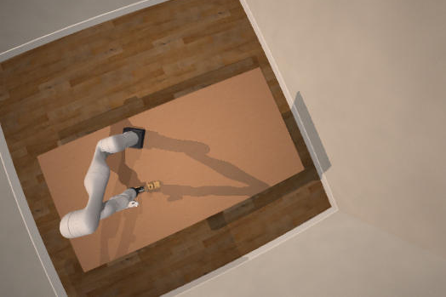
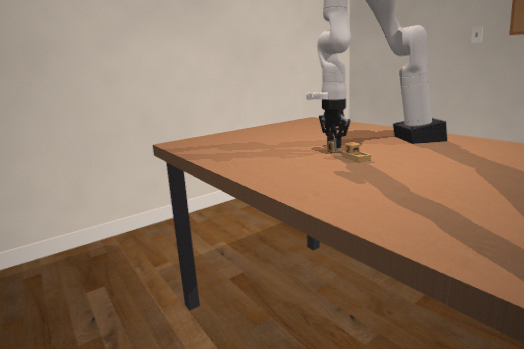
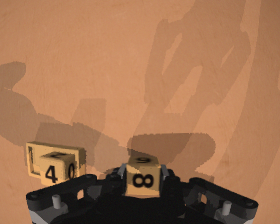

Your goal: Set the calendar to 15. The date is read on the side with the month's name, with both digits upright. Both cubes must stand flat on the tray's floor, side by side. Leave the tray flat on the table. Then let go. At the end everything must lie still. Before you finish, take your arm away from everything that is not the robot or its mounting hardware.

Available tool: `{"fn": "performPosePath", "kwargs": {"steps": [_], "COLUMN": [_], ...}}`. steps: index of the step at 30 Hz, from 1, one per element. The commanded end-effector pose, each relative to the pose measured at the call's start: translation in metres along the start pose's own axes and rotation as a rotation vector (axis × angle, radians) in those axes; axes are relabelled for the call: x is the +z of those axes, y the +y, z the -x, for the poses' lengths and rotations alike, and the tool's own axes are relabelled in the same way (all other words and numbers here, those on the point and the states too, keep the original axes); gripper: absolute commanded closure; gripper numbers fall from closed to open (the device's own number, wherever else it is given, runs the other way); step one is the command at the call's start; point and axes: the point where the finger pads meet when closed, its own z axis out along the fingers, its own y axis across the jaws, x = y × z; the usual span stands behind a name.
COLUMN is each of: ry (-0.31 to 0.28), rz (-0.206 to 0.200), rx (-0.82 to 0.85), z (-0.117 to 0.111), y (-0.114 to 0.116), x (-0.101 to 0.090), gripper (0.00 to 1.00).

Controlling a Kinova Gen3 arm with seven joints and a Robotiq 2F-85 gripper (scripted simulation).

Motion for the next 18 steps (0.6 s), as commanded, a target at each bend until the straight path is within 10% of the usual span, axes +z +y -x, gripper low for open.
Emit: {"fn": "performPosePath", "kwargs": {"steps": [1,18], "ry": [0.001,0.001], "rz": [0.0,0.0], "rx": [0.0,0.0], "z": [-0.0004,-0.0004], "y": [0.0,0.0], "x": [-0.0004,-0.0004], "gripper": [0.72,0.52]}}
